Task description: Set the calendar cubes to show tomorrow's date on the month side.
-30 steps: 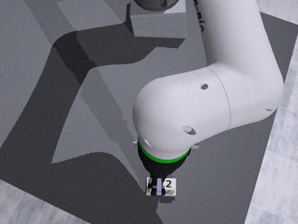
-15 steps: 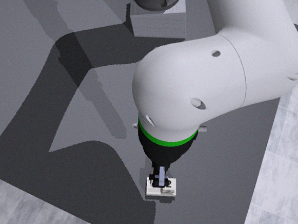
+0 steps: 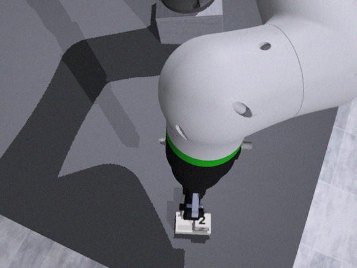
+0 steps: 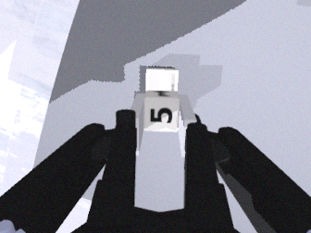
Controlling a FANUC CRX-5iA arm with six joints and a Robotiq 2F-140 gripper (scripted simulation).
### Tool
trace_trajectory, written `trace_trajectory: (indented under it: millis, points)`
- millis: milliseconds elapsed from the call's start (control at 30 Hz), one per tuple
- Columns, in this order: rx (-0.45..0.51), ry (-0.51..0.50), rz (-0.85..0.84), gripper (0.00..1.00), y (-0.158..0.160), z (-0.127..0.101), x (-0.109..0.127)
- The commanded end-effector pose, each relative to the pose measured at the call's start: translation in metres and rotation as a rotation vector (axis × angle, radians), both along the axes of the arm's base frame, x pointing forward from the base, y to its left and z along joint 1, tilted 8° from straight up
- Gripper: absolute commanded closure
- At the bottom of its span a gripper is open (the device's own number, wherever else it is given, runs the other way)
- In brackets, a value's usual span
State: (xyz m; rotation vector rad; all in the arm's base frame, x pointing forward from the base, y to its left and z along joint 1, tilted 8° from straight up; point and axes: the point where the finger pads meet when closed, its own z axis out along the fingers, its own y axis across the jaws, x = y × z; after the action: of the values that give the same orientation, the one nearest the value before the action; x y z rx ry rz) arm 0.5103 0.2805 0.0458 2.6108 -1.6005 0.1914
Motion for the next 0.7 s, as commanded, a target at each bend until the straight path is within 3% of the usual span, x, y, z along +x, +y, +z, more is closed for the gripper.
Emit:
trace_trajectory:
  millis: [0, 667]
  points:
    - [-0.001, 0.001, 0.012, 0.76, -0.001, 0.000, 0.001]
    - [-0.039, 0.072, 0.565, 0.76, -0.070, 0.003, 0.036]
